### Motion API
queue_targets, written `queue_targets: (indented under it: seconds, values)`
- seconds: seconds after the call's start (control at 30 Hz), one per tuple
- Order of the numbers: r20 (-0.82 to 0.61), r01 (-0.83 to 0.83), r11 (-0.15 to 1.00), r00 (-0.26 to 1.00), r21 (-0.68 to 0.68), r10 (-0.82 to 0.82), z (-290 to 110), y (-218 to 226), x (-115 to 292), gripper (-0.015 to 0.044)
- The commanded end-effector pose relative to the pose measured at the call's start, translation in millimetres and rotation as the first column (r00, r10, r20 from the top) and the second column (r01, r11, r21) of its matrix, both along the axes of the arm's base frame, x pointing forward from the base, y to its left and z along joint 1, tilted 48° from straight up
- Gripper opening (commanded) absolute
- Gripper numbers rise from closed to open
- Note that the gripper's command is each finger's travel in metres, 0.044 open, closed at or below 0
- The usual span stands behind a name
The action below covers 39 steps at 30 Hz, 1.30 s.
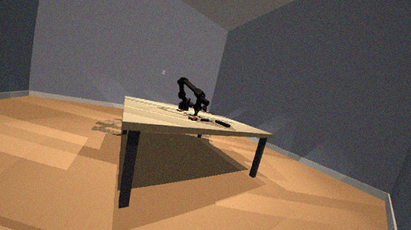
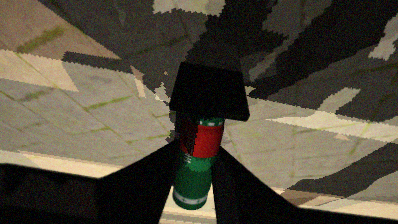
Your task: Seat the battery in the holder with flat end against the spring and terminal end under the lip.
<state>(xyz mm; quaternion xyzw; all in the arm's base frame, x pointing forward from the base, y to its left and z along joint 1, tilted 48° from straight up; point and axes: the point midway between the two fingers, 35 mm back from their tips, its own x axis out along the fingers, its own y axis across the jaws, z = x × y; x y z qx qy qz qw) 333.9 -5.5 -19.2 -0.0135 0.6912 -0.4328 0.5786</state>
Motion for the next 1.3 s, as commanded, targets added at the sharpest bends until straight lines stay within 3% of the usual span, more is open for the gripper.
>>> queue_targets:
  seconds: [0.0, 1.27]
  values:
    - [0.027, -0.021, 1.0, 0.999, -0.018, 0.022, -0.6, -1.4, 3.6, 0.0079]
    - [0.155, -0.151, 0.98, 0.973, -0.126, 0.17, -12.3, -1.4, 0.2, 0.0079]
